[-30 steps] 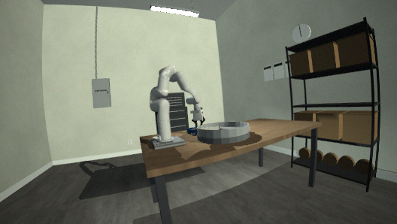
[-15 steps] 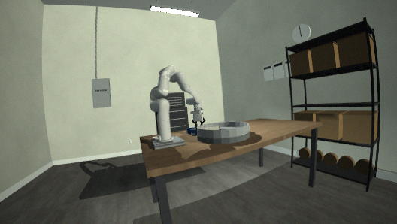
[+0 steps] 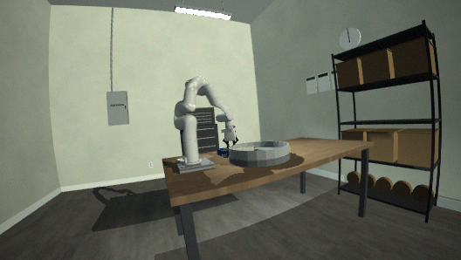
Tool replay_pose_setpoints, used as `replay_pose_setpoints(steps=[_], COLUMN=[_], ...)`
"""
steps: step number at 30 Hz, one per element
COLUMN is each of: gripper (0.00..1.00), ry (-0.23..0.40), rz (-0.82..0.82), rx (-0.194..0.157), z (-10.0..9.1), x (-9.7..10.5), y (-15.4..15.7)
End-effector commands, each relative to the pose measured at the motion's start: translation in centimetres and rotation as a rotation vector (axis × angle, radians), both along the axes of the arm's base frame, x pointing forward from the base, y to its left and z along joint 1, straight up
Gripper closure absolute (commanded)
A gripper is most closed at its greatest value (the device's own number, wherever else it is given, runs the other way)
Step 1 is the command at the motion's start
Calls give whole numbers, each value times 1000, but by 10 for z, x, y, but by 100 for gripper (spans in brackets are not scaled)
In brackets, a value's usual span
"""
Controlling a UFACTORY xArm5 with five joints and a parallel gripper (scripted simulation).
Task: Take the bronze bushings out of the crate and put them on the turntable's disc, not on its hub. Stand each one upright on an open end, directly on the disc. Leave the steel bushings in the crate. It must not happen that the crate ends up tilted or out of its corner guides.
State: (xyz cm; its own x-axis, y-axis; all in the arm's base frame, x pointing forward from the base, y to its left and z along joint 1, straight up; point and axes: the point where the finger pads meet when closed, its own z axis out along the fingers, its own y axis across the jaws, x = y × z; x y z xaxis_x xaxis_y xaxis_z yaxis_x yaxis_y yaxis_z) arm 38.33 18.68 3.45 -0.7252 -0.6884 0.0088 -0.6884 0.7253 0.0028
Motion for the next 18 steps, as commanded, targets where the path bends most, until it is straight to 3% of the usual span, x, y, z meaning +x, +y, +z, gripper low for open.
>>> replay_pose_setpoints(steps=[1,18], gripper=[52,52], ry=[-3,-3], rz=[0,0], rx=[1,1], z=[-1,-22], x=[1,1], y=[1,1])
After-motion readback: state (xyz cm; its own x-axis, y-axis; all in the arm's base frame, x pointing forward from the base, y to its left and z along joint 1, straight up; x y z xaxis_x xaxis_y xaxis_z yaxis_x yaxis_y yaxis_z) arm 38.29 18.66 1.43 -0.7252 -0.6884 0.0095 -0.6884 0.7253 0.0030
